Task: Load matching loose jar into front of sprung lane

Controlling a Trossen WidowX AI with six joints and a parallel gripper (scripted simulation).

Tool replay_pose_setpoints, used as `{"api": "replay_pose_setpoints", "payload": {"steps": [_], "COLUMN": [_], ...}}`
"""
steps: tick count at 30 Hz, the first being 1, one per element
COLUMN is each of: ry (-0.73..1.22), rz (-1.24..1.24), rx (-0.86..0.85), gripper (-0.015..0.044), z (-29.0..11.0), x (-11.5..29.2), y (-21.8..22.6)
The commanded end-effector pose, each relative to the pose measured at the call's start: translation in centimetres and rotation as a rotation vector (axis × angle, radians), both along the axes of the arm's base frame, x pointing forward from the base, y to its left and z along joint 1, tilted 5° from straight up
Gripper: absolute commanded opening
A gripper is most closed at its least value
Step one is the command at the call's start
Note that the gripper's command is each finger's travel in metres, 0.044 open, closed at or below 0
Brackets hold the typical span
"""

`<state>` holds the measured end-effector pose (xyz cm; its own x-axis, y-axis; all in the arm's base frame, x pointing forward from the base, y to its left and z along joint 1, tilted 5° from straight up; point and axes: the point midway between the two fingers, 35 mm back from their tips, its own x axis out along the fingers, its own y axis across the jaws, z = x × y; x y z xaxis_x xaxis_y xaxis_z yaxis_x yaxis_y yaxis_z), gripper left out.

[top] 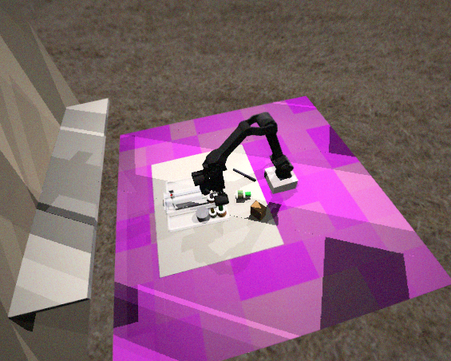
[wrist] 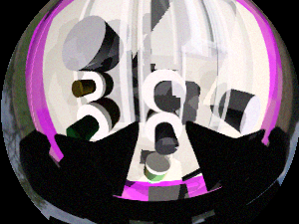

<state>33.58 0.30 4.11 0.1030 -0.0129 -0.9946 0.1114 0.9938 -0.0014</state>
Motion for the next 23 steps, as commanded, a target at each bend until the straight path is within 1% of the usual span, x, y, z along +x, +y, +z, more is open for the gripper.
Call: {"api": "replay_pose_setpoints", "payload": {"steps": [1,4,11,23], "ry": [-0.008,-0.008,-0.008,-0.004], "rz": [0.000,0.000,0.000,0.000], "rx": [0.001,0.001,0.001,0.001], "gripper": [0.0282,0.0282,0.0282,0.0282], "z": [1.2,1.9,1.9,1.6], "x": [0.0,0.0,-0.4,-4.3], "y": [0.0,0.0,0.1,0.6]}}
